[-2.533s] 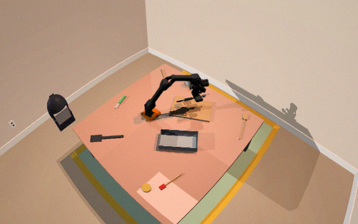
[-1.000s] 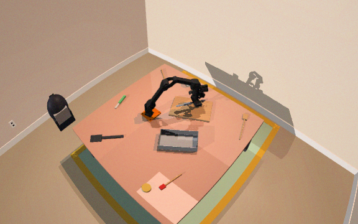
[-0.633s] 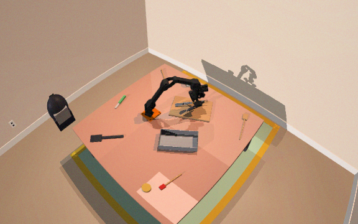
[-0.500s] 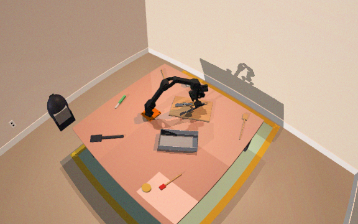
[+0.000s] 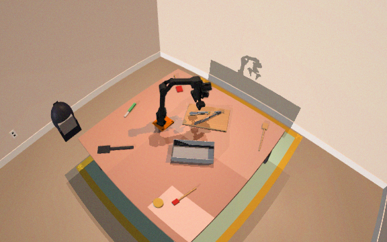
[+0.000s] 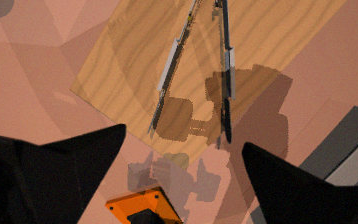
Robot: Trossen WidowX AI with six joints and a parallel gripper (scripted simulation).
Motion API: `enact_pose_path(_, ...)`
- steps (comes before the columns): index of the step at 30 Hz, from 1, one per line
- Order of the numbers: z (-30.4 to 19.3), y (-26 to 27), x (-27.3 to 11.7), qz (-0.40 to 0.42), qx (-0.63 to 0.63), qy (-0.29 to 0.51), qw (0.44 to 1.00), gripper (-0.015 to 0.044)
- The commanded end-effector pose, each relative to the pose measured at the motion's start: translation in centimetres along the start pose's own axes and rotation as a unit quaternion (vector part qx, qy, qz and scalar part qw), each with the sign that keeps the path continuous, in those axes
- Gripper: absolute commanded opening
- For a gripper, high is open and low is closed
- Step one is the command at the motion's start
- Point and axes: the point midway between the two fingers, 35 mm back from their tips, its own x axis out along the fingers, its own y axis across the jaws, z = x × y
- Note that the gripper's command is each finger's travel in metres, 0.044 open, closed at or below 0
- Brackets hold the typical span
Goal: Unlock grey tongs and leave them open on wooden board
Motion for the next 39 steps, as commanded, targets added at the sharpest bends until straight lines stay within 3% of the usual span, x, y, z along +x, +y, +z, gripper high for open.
enact_pose_path(1, -3.8, 0.5, -1.4, -0.001, 0.001, 0.008, 1.0, 0.044)
enact_pose_path(7, -4.0, 0.5, -1.7, -0.002, 0.0, 0.007, 1.0, 0.044)
enact_pose_path(15, -3.7, 0.5, -6.0, -0.005, -0.001, -0.033, 0.999, 0.044)
enact_pose_path(39, -3.7, 0.5, -6.0, -0.005, -0.001, -0.033, 0.999, 0.044)
